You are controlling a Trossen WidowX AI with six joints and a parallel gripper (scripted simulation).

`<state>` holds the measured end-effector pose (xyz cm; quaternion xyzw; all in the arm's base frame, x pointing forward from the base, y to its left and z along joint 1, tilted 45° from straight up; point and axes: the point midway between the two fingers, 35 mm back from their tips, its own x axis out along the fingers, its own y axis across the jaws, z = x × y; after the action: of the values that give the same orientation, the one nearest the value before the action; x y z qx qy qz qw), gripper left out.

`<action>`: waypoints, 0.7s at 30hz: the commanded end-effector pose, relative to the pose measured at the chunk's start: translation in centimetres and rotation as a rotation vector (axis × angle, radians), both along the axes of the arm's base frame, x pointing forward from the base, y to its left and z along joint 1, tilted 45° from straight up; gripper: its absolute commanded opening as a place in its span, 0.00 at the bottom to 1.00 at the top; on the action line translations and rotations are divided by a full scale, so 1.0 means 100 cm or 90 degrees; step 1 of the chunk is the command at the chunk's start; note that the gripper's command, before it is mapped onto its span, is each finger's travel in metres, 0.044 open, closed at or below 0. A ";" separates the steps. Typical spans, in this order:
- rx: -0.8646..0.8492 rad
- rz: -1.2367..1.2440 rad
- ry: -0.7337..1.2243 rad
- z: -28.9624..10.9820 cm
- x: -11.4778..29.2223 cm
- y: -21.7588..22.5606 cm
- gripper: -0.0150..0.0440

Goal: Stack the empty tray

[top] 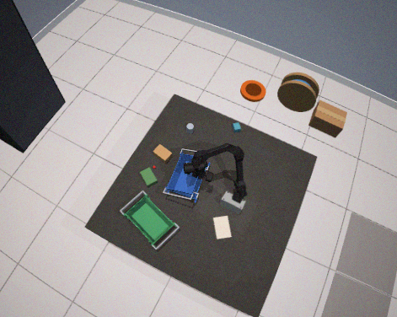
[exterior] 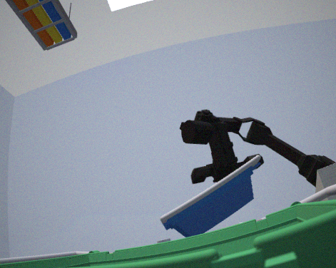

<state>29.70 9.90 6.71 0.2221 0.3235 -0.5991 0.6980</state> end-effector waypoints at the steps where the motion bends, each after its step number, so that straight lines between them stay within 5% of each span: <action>1: -0.004 -0.008 0.010 -0.003 -0.003 -0.008 0.25; 21: -0.004 -0.008 0.010 -0.007 -0.006 -0.015 0.25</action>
<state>29.35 9.13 6.27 0.2205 0.3247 -0.5982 0.6987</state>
